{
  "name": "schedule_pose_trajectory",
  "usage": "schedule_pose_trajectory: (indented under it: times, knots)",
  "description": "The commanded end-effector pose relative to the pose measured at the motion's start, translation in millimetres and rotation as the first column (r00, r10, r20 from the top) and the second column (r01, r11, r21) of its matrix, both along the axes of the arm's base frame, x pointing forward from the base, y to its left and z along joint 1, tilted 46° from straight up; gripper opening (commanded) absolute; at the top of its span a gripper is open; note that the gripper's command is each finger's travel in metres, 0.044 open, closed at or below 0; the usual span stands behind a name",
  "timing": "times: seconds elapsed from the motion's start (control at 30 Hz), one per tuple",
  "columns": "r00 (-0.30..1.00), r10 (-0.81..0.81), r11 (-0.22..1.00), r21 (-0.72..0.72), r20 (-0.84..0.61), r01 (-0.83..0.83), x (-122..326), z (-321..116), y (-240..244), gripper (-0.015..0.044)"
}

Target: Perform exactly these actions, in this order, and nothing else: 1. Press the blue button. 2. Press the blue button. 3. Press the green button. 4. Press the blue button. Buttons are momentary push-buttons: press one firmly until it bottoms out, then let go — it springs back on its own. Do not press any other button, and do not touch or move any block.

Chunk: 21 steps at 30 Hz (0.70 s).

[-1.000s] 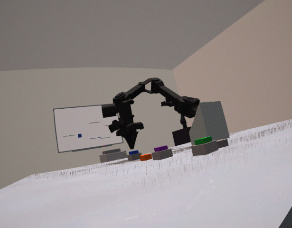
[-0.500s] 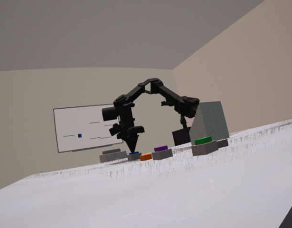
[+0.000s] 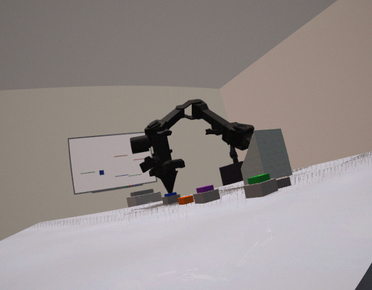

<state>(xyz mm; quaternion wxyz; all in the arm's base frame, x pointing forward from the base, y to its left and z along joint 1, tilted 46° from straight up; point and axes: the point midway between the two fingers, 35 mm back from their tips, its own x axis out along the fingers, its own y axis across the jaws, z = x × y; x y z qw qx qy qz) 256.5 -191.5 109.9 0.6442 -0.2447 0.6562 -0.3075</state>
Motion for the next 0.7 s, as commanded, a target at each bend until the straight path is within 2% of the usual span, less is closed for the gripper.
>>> schedule_pose_trajectory:
  times: [0.0, 0.23, 0.4, 0.67]
  knots:
    - [1.0, 0.006, 1.0, 0.002, 0.002, -0.006, 3, 18, 20, 0.002]
    - [1.0, 0.006, 1.0, 0.003, 0.001, -0.006, 3, 21, 24, 0.002]
    - [1.0, 0.006, 1.0, 0.007, 0.0, -0.006, 6, 60, 64, 0.002]
    - [1.0, 0.009, 1.0, 0.017, 0.007, -0.009, 12, 55, 74, 0.002]
